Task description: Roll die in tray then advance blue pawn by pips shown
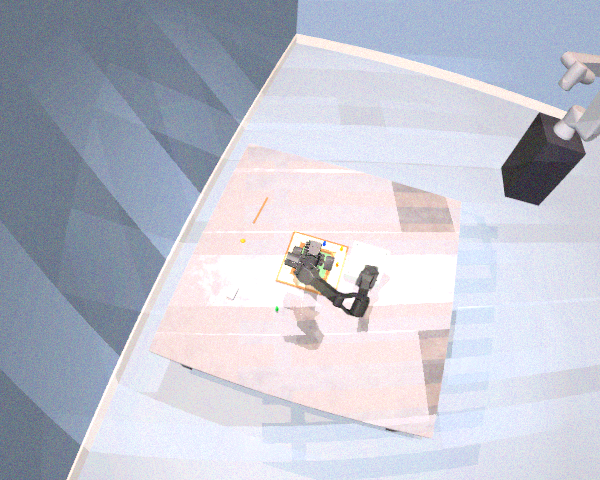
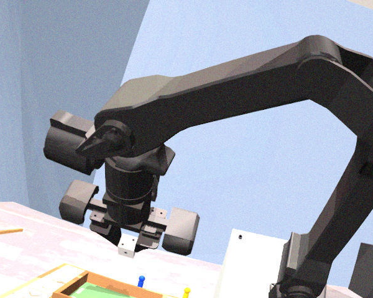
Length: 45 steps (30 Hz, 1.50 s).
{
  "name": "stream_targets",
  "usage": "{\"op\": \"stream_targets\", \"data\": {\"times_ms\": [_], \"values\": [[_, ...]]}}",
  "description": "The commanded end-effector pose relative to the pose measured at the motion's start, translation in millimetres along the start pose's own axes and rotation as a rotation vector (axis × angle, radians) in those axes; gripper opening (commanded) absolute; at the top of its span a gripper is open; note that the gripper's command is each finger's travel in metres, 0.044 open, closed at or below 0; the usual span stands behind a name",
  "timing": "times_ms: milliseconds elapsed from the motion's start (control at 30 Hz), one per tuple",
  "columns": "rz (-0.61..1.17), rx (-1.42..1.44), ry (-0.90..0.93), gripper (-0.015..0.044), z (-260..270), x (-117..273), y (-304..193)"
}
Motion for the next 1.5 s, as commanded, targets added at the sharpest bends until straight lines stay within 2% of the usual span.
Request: {"op": "stream_targets", "data": {"times_ms": [0,233,367,500,600,733,800,867,967,1000,1033,1133,1333,1467], "values": [[0.000,0.000,0.000,0.0053,0.0,-0.1,0.0],[0.000,0.000,0.000,0.0236,0.3,1.4,1.6],[-0.008,0.001,0.002,0.0341,3.2,24.9,28.2],[-0.008,0.001,0.002,0.0440,3.2,26.4,29.8],[0.120,0.029,-0.063,0.0440,1.5,13.0,30.0],[0.504,0.051,-0.143,0.0440,-0.4,-13.9,31.6],[0.699,0.030,-0.125,0.0440,1.6,-22.8,34.9],[0.822,0.006,-0.092,0.0440,4.1,-27.5,38.5],[0.837,0.002,-0.087,0.0440,4.5,-28.1,39.1],[0.744,0.011,-0.131,0.0440,-1.1,-29.0,37.0],[0.744,0.011,-0.131,0.0440,-1.1,-29.0,37.0],[0.756,0.137,-0.079,0.0361,-0.2,-35.0,41.1],[0.781,0.644,0.142,0.0204,1.8,-60.0,57.3],[0.771,0.979,0.300,0.0200,0.1,-76.9,67.5]]}}
Point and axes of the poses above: the point midway between the two fingers, 35 mm back from their tips, its own x axis back along the fingers, its own z axis across the jaws, y = z × x, the point moved 3 cm from there along x, back along the fingers, and after that the axes turned 6 degrees about -x, right-handed, at the moved point
